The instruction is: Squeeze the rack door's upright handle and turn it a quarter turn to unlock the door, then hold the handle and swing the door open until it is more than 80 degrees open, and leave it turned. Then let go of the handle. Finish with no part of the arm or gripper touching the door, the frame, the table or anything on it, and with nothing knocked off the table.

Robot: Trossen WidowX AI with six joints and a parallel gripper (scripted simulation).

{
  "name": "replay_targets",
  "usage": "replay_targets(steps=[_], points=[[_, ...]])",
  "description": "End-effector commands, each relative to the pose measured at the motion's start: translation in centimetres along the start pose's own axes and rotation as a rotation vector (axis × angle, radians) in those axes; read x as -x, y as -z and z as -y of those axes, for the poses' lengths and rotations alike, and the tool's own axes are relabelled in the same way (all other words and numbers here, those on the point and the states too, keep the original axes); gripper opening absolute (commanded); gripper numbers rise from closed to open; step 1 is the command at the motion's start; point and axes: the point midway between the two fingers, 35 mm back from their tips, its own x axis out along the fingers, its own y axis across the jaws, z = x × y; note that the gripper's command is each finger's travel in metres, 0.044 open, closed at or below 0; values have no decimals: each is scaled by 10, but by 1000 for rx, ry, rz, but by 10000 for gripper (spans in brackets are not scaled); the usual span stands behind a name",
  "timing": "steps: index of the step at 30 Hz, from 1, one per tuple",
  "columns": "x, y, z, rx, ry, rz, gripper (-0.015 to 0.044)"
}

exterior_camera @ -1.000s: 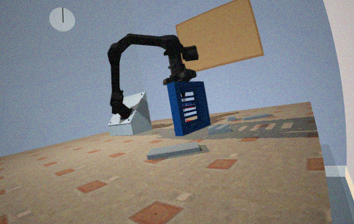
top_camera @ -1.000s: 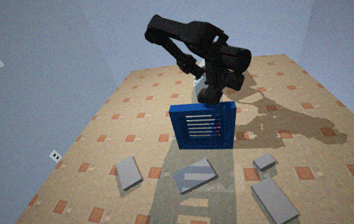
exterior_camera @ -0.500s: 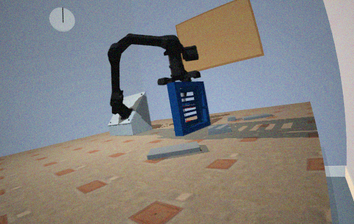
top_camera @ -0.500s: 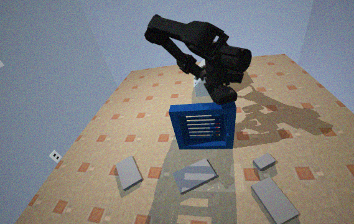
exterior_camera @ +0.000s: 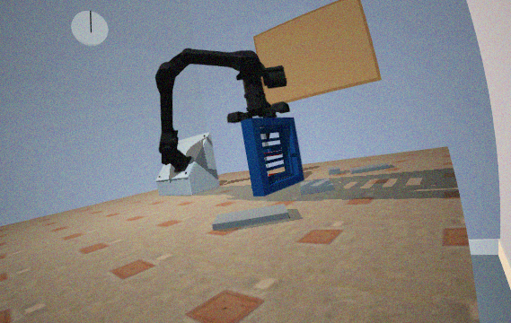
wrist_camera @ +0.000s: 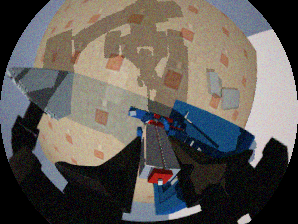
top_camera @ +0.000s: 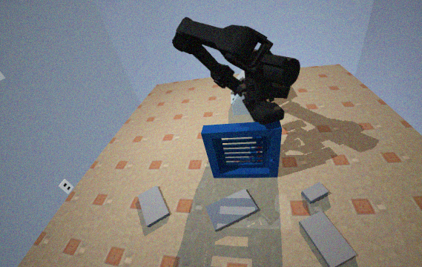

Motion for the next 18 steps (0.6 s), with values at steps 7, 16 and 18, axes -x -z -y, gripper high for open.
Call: replay_targets(steps=[7,16,18], points=[[0,1,0,-60,2,-8,296],[0,1,0,-506,4,-6,296],[0,1,0,-605,4,-6,296]])
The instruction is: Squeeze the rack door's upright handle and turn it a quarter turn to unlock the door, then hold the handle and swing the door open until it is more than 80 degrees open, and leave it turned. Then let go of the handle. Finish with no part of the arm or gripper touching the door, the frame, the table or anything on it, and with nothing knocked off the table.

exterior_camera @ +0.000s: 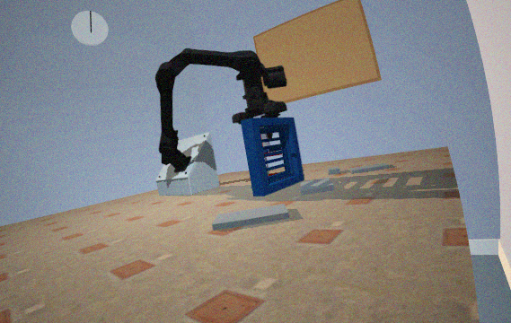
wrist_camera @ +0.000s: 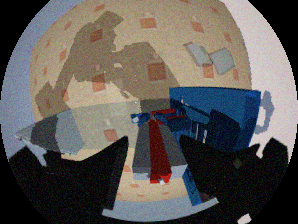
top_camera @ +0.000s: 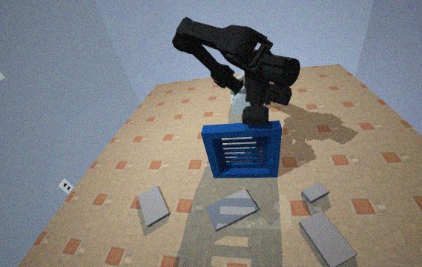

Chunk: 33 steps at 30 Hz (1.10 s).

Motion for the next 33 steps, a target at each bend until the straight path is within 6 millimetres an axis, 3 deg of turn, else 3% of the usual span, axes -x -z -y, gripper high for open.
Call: replay_targets(steps=[1,33], points=[[0,0,0,-196,1,-1,296],[0,0,0,-1781,2,-1,296]])
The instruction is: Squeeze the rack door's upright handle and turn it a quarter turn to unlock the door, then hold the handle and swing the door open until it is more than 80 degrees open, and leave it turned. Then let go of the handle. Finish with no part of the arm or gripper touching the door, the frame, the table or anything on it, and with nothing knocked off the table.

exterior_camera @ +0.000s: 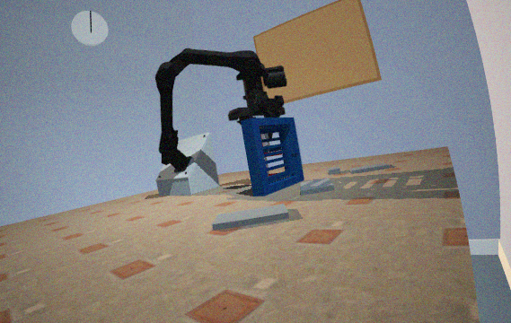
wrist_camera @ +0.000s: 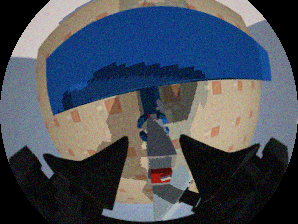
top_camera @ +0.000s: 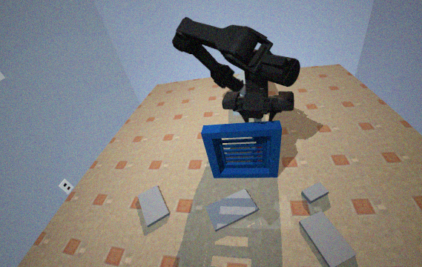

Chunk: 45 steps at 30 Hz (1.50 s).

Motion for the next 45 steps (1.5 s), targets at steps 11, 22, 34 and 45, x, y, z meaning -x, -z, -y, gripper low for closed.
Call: replay_targets(steps=[11,22,34,45], points=[[0,0,0,-696,2,1,296],[0,0,0,-1241,2,1,296],[0,0,1,-1562,2,2,296],[0,0,1,-1562,2,2,99]])
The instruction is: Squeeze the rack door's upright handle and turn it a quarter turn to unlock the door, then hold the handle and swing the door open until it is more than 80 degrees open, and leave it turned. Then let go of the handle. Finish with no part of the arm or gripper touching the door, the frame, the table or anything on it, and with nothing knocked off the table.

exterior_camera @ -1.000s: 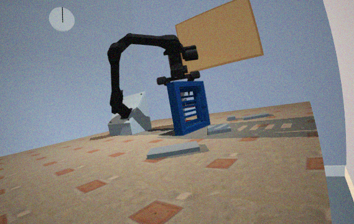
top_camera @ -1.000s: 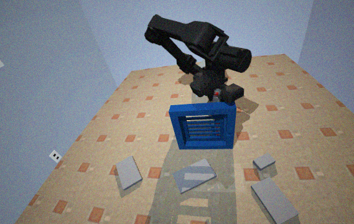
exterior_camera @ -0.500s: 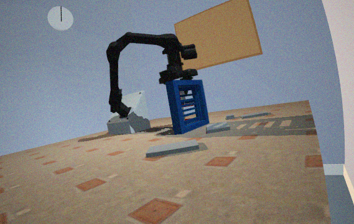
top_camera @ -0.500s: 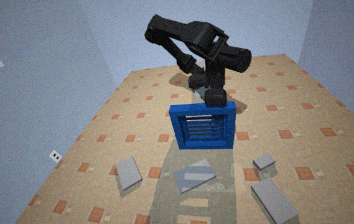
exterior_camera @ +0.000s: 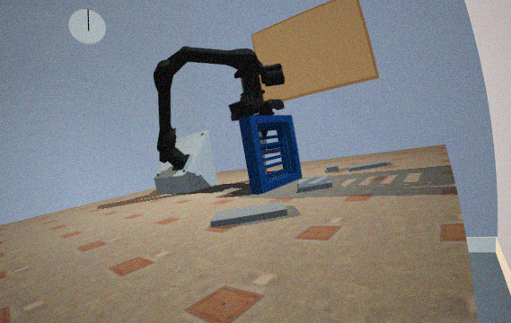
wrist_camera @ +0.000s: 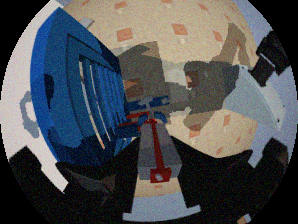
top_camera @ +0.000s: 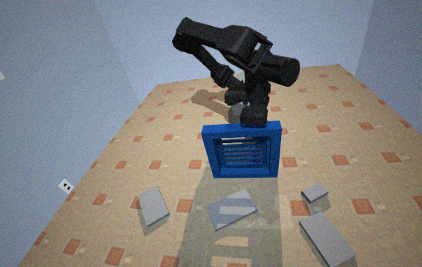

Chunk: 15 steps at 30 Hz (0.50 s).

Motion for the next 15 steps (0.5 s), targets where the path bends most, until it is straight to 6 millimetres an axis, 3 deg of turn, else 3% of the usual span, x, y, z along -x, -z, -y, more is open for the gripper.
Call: replay_targets(steps=[1,11,15], points=[[0,0,0,-4,0,2,92],[0,0,0,-4,0,2,26],[0,0,0,0,0,2,24]])
